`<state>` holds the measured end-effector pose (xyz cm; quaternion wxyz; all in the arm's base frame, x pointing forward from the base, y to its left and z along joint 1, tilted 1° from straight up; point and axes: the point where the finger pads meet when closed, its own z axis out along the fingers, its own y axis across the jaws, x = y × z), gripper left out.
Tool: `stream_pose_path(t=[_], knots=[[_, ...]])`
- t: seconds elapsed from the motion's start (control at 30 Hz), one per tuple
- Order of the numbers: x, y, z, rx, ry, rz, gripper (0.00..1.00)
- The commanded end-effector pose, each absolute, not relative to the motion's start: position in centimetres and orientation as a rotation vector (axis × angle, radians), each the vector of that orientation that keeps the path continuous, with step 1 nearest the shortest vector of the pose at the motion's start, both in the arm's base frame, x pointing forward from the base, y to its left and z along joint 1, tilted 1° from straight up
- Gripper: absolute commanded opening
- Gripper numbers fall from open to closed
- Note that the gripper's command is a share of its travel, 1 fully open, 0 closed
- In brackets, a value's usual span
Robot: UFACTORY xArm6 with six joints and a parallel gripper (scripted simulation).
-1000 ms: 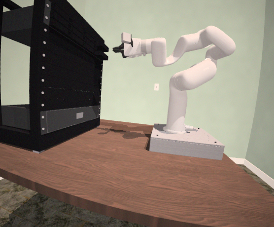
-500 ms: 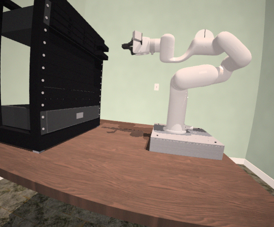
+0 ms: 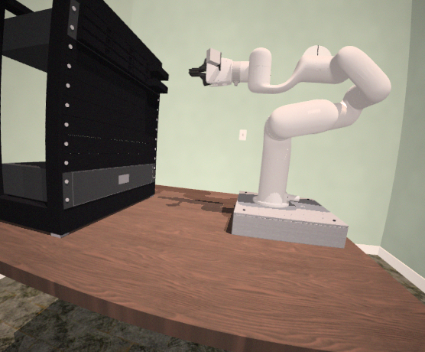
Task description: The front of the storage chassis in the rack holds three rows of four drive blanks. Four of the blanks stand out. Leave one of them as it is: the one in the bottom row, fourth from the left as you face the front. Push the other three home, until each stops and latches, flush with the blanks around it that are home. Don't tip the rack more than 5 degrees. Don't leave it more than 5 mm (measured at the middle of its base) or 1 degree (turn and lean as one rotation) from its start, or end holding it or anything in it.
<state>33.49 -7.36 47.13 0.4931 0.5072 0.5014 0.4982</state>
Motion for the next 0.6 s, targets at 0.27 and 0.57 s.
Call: stream_pose_path(t=[0.27, 0.57], knots=[[34.6, -7.4, 47.3, 1.219, 1.210, 1.216, 0.00], [37.8, -7.5, 47.3, 1.219, 1.210, 1.217, 0.00]])
